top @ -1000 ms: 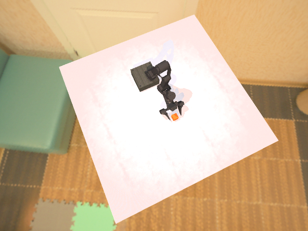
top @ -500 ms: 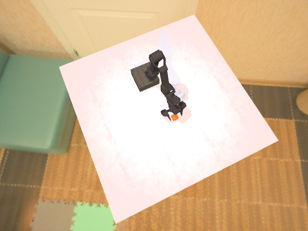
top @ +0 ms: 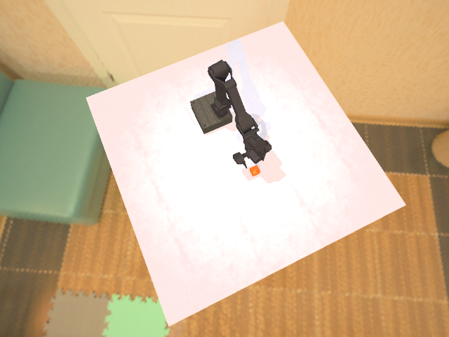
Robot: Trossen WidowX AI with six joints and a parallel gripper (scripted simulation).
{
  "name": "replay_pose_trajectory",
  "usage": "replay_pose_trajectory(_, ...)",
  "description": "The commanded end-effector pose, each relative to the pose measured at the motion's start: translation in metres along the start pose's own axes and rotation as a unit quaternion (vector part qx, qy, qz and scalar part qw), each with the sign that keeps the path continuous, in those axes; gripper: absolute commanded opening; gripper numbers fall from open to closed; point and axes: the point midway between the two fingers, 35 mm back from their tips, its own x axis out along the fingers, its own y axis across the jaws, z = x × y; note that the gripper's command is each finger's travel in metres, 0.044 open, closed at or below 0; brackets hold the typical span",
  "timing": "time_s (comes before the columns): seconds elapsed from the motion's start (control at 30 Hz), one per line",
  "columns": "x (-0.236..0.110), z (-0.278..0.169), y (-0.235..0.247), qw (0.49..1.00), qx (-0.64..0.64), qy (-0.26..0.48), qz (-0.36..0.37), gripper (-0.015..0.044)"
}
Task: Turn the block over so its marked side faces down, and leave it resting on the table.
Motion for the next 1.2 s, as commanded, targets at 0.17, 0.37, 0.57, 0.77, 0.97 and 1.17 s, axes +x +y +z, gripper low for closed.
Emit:
replay_pose_trajectory(0.17,-0.007,0.013,0.000,0.997,0.002,0.074,0.002,0.0440)
replay_pose_trajectory(0.37,-0.005,0.031,0.001,0.984,0.001,0.176,0.002,0.0440)
replay_pose_trajectory(0.57,-0.007,0.043,0.000,0.964,0.003,0.266,0.003,0.0440)
replay_pose_trajectory(0.77,-0.005,0.042,0.000,0.963,0.003,0.269,0.003,0.0440)
replay_pose_trajectory(0.97,0.023,0.025,0.000,0.963,0.003,0.269,0.003,0.0440)
replay_pose_trajectory(1.17,0.036,0.018,0.001,0.963,0.003,0.269,0.003,0.0440)
